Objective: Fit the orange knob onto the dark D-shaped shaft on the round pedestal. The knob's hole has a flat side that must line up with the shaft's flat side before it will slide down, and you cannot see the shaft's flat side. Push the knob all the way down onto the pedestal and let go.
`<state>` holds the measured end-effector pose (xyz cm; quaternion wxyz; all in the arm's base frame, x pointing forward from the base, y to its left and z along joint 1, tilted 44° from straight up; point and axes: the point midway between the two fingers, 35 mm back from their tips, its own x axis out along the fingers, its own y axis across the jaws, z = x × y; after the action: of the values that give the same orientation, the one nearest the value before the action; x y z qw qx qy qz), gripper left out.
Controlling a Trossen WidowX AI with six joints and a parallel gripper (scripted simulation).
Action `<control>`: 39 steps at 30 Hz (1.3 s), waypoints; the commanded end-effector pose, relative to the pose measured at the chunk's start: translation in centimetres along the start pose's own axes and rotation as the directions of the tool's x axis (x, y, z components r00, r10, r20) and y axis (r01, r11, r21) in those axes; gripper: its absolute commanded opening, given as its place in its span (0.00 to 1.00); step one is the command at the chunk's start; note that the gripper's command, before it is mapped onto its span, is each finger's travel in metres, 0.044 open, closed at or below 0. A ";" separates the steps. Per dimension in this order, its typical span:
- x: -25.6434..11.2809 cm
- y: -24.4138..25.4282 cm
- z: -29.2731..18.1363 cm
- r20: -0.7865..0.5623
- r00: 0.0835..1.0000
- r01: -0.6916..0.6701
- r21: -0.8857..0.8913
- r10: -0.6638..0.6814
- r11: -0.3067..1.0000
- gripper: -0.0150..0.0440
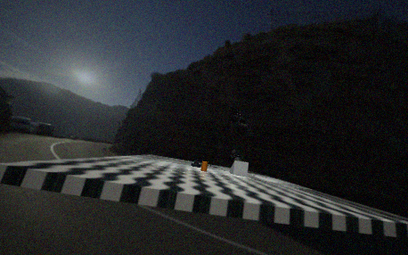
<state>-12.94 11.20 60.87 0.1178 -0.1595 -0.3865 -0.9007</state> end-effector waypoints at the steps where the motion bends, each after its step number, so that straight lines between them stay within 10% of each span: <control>1: 0.0 0.0 0.0 0.000 1.000 0.000 0.000 0.000 1.000 0.98; 16: -0.8 15.9 -16.2 -0.405 0.824 -0.437 -0.008 0.397 0.899 1.00; 39: -27.0 28.0 -31.0 -0.750 0.041 -0.867 0.301 0.660 0.396 1.00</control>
<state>10.65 -26.84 51.90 0.6828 0.0442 -0.0830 -0.7245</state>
